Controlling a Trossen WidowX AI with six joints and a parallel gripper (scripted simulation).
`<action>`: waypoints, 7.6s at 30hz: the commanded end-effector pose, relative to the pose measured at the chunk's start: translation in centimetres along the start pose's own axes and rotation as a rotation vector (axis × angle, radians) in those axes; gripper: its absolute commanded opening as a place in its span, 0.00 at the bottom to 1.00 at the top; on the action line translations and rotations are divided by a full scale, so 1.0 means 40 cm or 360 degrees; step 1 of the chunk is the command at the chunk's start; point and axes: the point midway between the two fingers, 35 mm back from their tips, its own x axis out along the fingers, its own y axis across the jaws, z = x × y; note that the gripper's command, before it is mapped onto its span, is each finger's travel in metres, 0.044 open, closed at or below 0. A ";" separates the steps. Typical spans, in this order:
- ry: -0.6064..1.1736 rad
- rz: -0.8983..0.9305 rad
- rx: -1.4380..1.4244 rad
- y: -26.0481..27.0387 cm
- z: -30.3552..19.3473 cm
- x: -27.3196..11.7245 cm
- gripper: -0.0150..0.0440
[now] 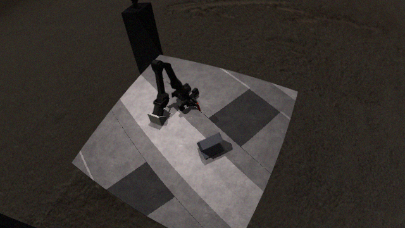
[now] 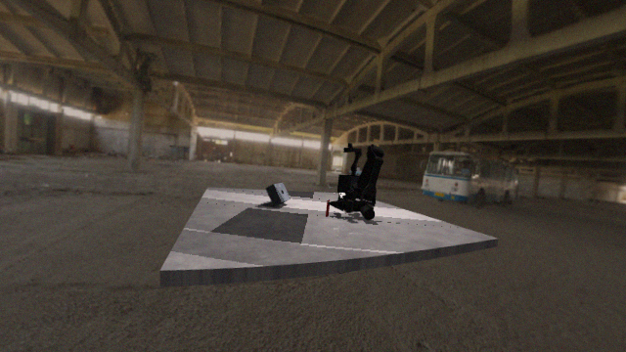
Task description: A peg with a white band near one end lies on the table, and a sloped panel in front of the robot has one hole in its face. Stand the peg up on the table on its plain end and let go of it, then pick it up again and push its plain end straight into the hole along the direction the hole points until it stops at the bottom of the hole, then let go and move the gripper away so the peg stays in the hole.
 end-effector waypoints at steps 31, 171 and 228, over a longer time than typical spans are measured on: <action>-0.0043 0.0013 0.0002 0.020 -0.011 0.003 0.34; 0.1826 -0.0469 -0.0917 -0.003 0.177 0.073 1.00; 0.2549 0.0297 -0.0588 0.074 0.148 0.107 1.00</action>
